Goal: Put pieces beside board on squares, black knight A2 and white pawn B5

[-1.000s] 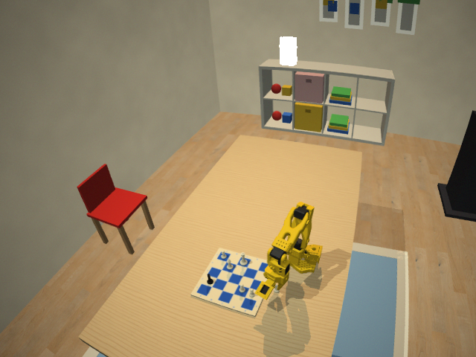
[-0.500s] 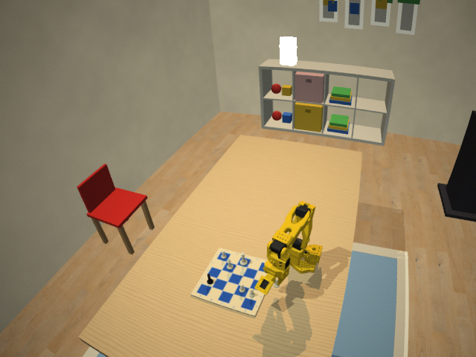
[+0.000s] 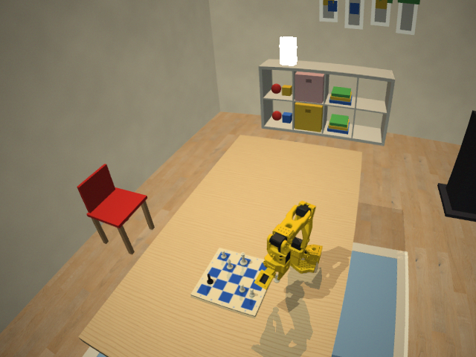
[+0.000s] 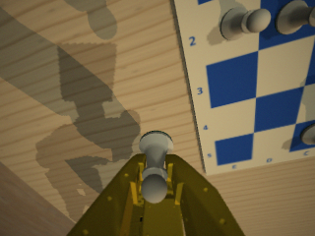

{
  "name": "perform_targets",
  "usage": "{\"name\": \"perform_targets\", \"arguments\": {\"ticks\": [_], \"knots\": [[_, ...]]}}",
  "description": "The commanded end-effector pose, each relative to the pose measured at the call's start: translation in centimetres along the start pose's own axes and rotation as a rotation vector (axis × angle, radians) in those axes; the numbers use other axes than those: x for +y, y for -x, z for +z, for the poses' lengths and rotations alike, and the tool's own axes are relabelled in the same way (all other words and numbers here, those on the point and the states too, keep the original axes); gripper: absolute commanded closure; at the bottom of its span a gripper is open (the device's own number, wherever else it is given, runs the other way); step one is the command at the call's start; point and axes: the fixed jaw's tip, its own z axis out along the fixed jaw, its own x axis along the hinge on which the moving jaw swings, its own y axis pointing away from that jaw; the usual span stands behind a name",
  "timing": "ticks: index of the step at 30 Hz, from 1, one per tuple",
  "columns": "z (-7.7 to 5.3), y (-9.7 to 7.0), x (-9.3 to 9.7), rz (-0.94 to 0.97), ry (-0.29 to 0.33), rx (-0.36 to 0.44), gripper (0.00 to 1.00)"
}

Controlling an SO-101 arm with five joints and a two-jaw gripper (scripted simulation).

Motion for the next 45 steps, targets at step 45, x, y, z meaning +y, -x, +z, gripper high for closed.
{"name": "perform_targets", "arguments": {"ticks": [45], "knots": [[-0.9, -0.1, -1.8, -0.201, -0.003, -0.019, 1.00]]}}
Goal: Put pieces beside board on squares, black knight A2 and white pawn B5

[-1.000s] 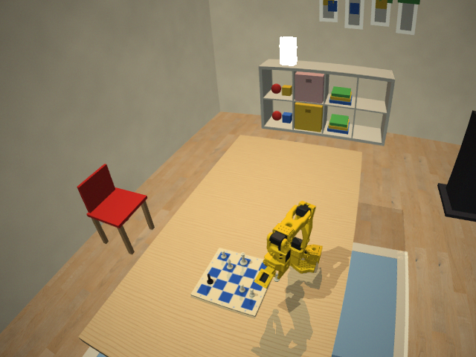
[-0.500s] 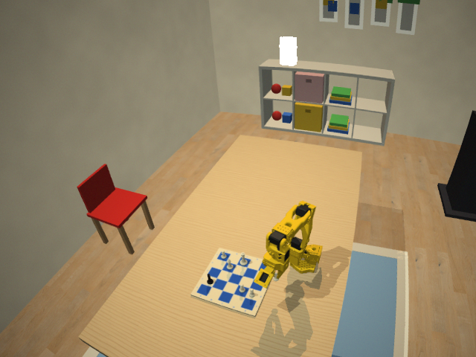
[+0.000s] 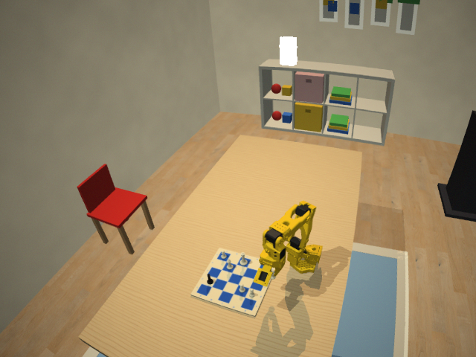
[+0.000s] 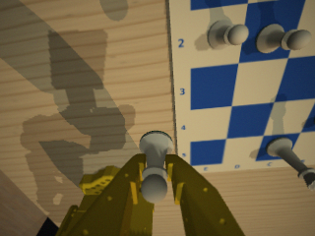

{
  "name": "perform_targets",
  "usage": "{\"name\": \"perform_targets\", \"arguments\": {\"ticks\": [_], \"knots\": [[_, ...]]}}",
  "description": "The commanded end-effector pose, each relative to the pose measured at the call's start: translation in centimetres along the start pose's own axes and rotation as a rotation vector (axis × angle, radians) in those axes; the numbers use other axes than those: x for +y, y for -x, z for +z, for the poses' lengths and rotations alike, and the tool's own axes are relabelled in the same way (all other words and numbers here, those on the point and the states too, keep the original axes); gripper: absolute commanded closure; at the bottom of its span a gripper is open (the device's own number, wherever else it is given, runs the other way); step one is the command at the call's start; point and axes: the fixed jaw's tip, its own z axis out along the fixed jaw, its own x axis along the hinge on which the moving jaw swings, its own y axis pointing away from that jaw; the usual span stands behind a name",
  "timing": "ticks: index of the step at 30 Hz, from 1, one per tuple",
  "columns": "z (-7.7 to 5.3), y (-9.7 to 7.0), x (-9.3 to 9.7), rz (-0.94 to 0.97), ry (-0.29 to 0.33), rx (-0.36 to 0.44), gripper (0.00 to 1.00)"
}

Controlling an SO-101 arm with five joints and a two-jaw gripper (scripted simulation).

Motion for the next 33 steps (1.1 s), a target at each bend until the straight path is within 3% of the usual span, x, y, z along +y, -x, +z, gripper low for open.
{"name": "perform_targets", "arguments": {"ticks": [1, 33], "knots": [[-0.3, -0.1, -0.4, -0.045, -0.004, -0.015, 1.00], [-0.3, -2.1, -6.6, -0.765, -0.015, -0.008, 1.00]]}}
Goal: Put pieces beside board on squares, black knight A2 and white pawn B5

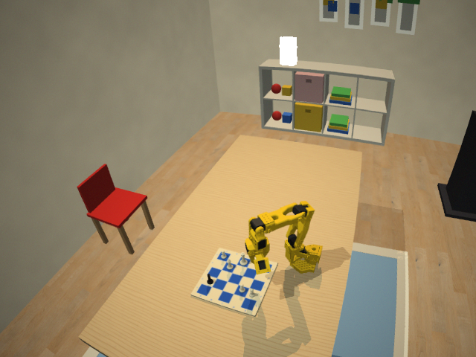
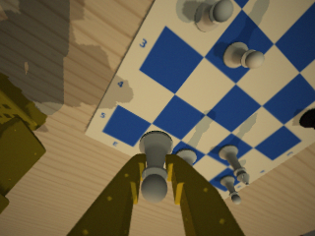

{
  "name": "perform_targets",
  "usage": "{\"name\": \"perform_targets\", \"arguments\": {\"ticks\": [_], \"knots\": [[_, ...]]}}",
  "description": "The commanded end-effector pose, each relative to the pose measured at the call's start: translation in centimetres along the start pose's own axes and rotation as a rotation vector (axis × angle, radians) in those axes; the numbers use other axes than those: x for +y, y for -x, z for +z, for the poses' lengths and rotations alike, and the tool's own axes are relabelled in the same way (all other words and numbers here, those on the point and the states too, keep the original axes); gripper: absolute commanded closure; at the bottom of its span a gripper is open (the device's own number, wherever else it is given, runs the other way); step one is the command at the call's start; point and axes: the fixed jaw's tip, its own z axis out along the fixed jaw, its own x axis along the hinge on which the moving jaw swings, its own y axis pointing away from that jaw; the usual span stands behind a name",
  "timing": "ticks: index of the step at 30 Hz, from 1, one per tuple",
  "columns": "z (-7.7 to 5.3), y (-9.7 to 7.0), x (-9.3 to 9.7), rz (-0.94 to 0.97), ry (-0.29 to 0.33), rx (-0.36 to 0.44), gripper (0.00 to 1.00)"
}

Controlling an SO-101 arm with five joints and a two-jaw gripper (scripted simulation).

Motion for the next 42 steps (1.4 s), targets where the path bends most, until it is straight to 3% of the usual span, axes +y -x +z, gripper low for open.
{"name": "perform_targets", "arguments": {"ticks": [1, 15, 42], "knots": [[-0.1, -0.5, -0.6, -0.083, -0.002, -0.001, 1.00], [-0.1, -3.9, -2.7, -0.523, -0.003, 0.004, 1.00], [-0.1, -8.4, -5.6, -1.101, -0.003, 0.012, 1.00]]}}
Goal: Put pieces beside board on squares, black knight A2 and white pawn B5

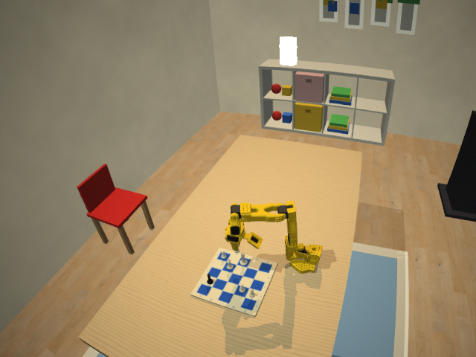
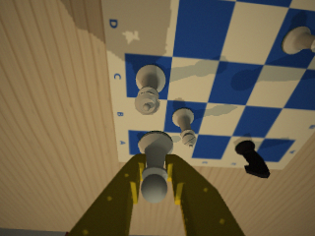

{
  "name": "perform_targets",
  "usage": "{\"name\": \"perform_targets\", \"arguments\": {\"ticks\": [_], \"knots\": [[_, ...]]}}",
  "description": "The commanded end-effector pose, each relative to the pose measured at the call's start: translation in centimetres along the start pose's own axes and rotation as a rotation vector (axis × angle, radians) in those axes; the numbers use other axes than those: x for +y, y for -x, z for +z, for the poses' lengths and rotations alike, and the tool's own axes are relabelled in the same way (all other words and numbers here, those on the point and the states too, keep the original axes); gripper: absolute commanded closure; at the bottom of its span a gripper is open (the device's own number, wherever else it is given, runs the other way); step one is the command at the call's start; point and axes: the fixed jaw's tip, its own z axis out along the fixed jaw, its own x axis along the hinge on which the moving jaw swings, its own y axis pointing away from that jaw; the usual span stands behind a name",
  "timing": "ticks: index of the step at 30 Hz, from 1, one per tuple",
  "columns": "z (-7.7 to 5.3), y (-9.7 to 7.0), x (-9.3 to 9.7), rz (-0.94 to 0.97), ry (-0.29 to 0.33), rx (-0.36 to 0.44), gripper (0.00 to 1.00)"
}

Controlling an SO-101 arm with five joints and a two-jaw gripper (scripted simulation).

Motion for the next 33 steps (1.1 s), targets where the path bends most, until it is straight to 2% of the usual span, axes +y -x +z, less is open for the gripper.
{"name": "perform_targets", "arguments": {"ticks": [1, 18, 33], "knots": [[0.0, -0.6, 0.3, -0.075, 0.003, -0.010, 1.00], [0.0, -2.1, 1.0, -0.252, 0.000, 0.009, 1.00], [0.0, -2.4, 1.2, -0.291, 0.000, 0.015, 1.00]]}}
